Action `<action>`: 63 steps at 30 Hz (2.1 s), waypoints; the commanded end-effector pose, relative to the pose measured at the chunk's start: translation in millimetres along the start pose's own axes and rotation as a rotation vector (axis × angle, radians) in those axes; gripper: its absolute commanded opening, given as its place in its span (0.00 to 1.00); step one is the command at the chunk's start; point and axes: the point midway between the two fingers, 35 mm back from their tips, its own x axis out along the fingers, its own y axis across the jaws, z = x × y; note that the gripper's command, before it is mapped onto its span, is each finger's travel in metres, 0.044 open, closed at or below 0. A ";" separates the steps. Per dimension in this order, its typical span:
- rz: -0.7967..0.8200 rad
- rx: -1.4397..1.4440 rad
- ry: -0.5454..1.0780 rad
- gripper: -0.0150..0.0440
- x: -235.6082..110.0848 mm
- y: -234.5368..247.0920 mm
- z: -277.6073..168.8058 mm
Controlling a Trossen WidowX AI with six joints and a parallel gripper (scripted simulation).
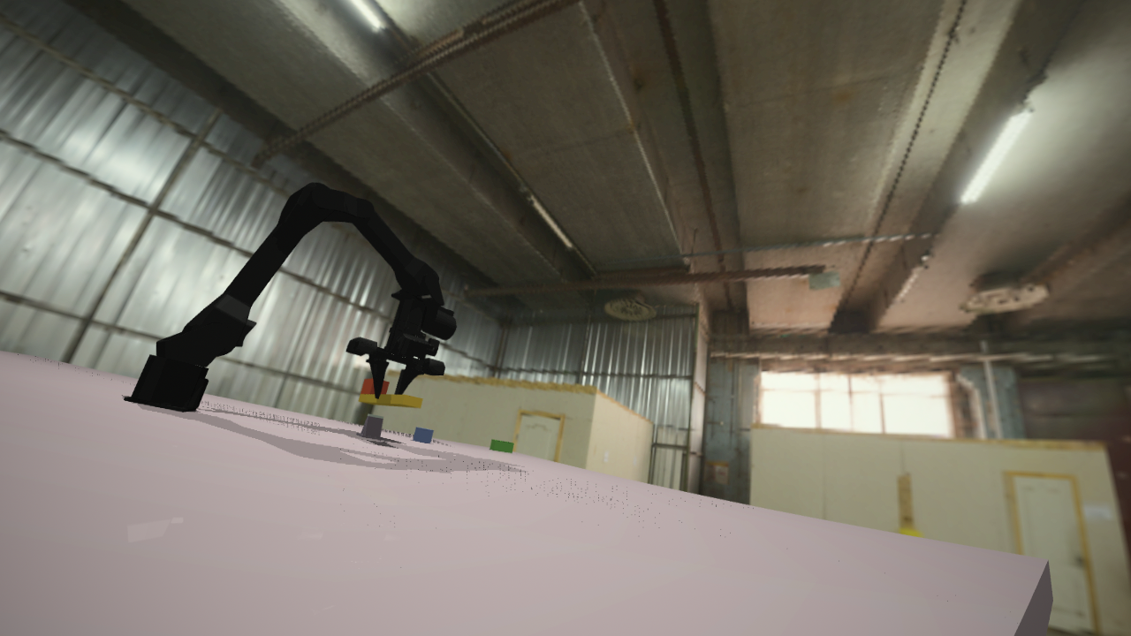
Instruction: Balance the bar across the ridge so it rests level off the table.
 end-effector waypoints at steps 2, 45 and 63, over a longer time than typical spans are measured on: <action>-0.007 -0.005 0.004 0.25 9.3 -1.3 -0.1; -0.007 -0.005 0.004 0.25 17.6 -1.5 0.0; -0.007 -0.005 0.004 0.25 19.1 -1.5 0.0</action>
